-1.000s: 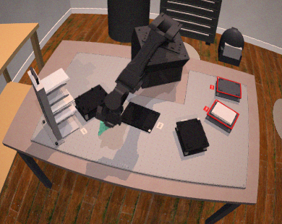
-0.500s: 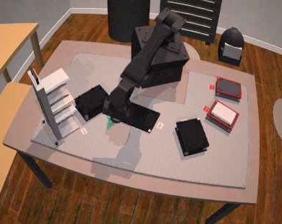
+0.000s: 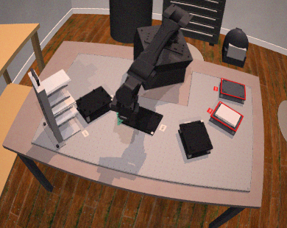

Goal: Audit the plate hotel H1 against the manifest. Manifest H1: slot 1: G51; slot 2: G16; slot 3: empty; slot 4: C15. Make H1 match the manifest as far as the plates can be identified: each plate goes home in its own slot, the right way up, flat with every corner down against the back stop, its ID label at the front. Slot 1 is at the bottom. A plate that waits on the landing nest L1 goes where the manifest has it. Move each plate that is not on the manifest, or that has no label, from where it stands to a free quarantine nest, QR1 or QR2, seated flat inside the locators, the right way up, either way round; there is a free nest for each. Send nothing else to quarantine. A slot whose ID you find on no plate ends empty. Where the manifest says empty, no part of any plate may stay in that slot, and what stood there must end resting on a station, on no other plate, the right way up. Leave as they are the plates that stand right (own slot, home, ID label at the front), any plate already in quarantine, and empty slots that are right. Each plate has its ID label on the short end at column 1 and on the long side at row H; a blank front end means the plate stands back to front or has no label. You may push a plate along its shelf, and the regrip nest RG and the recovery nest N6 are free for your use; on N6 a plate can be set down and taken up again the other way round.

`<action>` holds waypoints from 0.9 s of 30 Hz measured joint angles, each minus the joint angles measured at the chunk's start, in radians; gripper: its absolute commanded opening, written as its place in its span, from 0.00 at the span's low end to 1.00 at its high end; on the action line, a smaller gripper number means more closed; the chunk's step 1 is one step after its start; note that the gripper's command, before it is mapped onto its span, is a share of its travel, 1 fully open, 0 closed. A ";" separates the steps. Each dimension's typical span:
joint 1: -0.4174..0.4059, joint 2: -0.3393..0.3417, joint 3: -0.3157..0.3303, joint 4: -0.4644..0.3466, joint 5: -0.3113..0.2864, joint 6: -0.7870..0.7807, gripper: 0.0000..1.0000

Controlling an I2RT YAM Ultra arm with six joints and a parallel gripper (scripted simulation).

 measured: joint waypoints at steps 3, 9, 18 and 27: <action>-0.002 -0.011 0.006 -0.046 -0.013 0.003 0.00; 0.005 -0.059 -0.035 -0.085 -0.023 0.010 0.00; 0.011 -0.111 -0.061 -0.181 -0.048 0.018 0.00; 0.017 -0.161 -0.089 -0.263 -0.070 0.026 0.00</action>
